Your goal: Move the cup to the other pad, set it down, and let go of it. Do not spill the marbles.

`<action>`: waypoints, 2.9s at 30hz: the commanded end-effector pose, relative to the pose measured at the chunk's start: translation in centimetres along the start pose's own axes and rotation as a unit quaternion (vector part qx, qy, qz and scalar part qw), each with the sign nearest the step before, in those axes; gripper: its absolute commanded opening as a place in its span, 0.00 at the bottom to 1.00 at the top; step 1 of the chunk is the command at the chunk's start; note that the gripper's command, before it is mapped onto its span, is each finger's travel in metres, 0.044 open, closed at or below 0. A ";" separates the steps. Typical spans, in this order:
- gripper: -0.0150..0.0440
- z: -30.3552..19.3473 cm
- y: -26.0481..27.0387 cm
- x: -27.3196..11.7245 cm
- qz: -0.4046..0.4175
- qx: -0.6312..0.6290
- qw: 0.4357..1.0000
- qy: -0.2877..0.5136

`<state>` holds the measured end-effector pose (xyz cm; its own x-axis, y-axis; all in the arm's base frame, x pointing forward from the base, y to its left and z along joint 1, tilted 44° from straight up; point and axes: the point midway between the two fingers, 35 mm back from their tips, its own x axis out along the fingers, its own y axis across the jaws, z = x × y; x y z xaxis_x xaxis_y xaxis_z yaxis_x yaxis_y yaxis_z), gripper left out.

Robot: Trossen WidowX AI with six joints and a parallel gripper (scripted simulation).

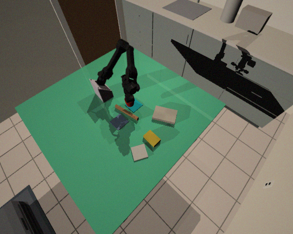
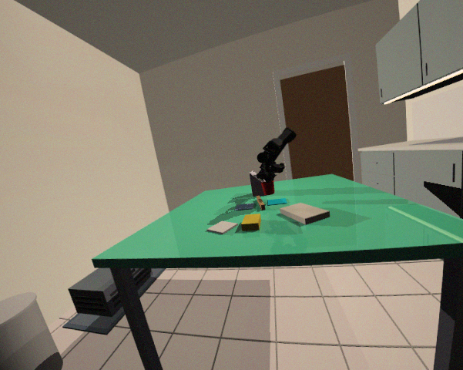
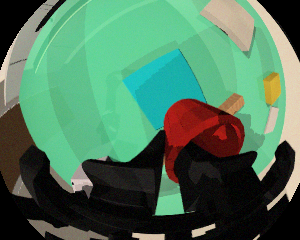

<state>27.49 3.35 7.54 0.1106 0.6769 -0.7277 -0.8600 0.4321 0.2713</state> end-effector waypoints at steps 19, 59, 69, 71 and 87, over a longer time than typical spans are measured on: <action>0.25 2.8 2.4 0.3 -0.001 -0.001 1.000 -0.003; 0.25 3.1 2.6 4.7 -0.001 -0.005 1.000 -0.007; 0.30 3.1 2.6 4.7 -0.001 -0.005 1.000 -0.007; 0.39 3.1 2.6 4.7 -0.001 -0.005 1.000 -0.007; 0.47 3.1 2.5 3.7 -0.002 -0.004 1.000 -0.005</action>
<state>27.25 9.10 7.10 0.1134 0.6824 -0.7222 -0.8619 0.4291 0.2701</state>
